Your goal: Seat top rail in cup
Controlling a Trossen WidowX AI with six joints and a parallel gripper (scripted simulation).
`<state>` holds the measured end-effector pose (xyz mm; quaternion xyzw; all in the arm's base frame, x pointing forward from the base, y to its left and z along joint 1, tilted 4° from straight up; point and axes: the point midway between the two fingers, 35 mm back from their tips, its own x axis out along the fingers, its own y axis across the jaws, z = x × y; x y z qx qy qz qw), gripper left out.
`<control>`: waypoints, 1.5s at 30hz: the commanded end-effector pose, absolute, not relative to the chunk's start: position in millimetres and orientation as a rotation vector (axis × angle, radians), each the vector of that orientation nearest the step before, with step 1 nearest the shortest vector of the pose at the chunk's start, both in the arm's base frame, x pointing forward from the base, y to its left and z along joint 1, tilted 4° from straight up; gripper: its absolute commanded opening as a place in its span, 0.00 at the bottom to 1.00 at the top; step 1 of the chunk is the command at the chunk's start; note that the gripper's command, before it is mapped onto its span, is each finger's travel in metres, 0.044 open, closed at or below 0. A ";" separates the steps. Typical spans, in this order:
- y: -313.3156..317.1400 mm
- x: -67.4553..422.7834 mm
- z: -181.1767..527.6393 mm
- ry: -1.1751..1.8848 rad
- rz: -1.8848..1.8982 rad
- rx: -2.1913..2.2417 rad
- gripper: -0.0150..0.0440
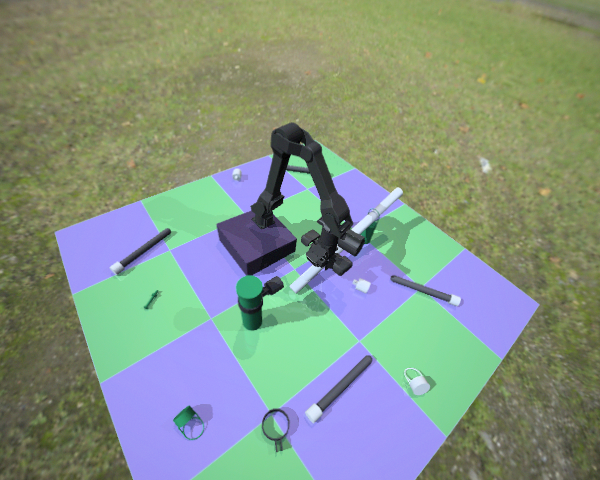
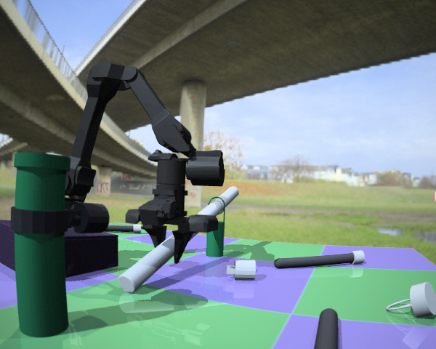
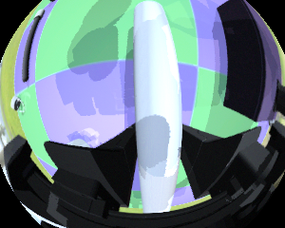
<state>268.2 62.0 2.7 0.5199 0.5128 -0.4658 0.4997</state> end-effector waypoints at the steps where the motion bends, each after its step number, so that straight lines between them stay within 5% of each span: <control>1: 61.6 268.0 6.4 1.235 -1.132 1.258 0.28; 19: 17.7 268.6 75.1 1.035 -1.255 1.046 0.25; 45: 17.8 268.8 74.2 1.050 -1.265 1.049 0.25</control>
